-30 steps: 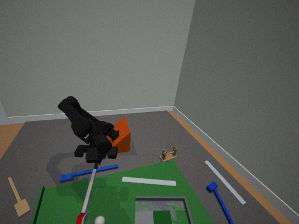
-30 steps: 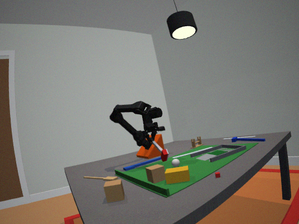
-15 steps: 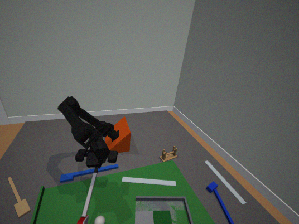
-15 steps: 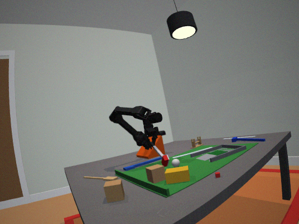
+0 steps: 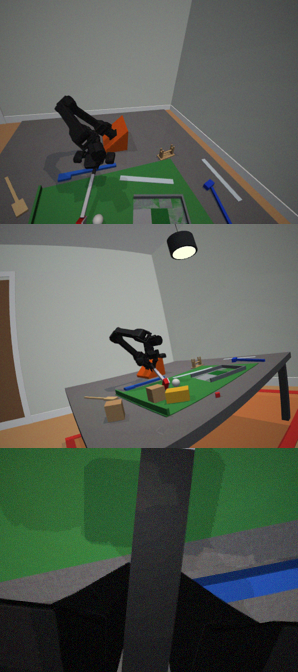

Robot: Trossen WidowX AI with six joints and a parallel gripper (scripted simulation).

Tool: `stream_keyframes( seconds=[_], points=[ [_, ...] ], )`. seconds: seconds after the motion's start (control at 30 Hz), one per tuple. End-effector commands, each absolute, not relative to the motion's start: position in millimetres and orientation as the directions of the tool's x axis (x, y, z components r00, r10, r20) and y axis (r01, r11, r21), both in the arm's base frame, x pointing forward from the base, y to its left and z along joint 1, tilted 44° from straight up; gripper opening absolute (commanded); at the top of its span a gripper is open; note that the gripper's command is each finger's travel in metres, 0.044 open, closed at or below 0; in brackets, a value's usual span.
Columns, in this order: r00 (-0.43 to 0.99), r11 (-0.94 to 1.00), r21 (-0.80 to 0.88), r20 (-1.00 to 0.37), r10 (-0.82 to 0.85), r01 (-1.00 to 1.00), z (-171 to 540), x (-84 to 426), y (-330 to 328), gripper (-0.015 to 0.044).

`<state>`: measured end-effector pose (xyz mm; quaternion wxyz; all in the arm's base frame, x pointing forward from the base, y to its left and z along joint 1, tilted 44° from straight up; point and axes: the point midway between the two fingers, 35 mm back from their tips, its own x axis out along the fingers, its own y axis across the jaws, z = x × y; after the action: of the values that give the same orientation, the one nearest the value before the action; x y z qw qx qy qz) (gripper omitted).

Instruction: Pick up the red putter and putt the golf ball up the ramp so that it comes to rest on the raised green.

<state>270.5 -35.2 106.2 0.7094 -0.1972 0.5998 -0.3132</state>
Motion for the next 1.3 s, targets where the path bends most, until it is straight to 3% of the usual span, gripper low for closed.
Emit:
stream_keyframes(
  seconds=[0.0, 0.83, 1.13, 1.27],
  points=[
    [0.087, 0.727, -0.655, -0.728, -0.680, 0.207, 107, 271, -34, 0.0000],
    [0.091, 0.727, -0.657, -0.726, -0.682, 0.202, 121, 267, -56, 0.0000],
    [0.098, 0.731, -0.651, -0.729, -0.677, 0.206, 41, 292, 34, 0.0000],
    [0.099, 0.729, -0.652, -0.727, -0.679, 0.207, 34, 292, 42, 0.0000]
  ],
)
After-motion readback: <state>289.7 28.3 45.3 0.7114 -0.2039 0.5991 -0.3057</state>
